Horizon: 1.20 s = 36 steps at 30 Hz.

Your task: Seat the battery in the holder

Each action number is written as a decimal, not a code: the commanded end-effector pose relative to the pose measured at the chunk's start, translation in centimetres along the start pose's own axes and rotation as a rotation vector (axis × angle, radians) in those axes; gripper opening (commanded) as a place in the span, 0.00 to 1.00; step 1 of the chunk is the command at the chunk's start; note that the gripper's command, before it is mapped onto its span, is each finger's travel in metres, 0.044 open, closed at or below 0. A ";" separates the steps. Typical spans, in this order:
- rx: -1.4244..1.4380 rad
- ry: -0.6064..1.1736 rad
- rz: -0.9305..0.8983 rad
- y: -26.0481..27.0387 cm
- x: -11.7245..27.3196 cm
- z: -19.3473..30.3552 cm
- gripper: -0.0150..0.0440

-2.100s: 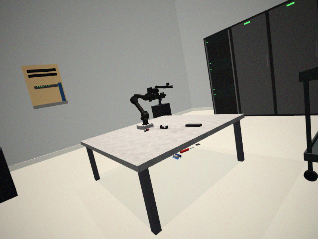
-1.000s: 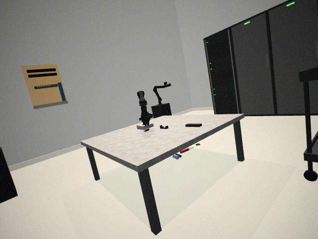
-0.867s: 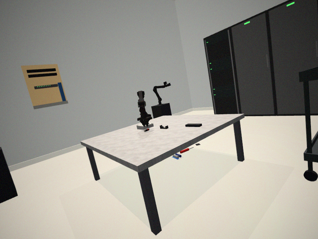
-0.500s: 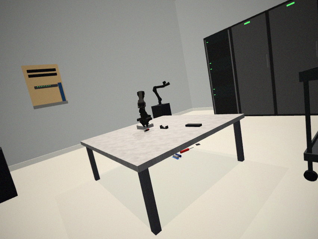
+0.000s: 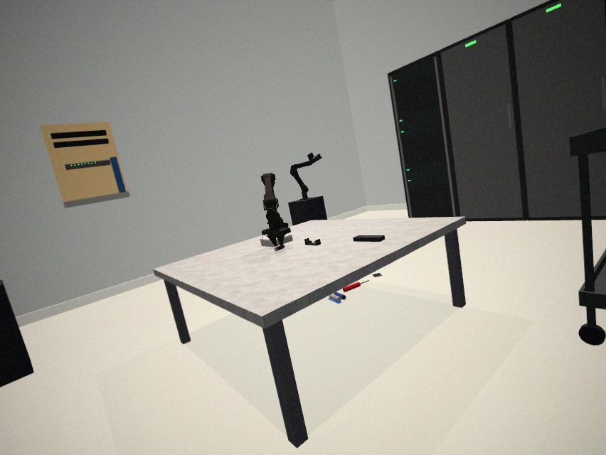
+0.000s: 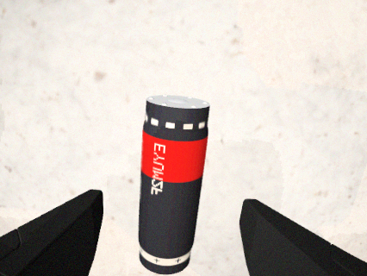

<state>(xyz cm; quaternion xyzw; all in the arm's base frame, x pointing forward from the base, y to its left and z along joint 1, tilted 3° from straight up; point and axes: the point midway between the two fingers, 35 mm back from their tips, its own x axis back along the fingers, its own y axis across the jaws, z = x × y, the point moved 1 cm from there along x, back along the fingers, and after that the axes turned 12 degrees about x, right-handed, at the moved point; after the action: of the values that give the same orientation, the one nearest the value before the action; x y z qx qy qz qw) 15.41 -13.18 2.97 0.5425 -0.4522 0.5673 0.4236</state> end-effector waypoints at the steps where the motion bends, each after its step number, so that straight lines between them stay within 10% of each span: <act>1: -0.001 -0.002 0.002 0.0 -0.6 -0.1 0.64; 10: -0.001 -0.002 0.002 0.1 -1.8 -0.2 0.64; 19: -0.001 -0.002 0.002 0.1 -1.8 -0.2 0.38; 36: -0.049 -0.003 0.004 -0.6 3.4 -0.2 0.37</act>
<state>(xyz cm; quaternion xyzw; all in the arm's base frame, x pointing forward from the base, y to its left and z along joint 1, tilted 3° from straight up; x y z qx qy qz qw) 15.38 -13.12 6.10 0.5369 -0.4582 0.5647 0.4276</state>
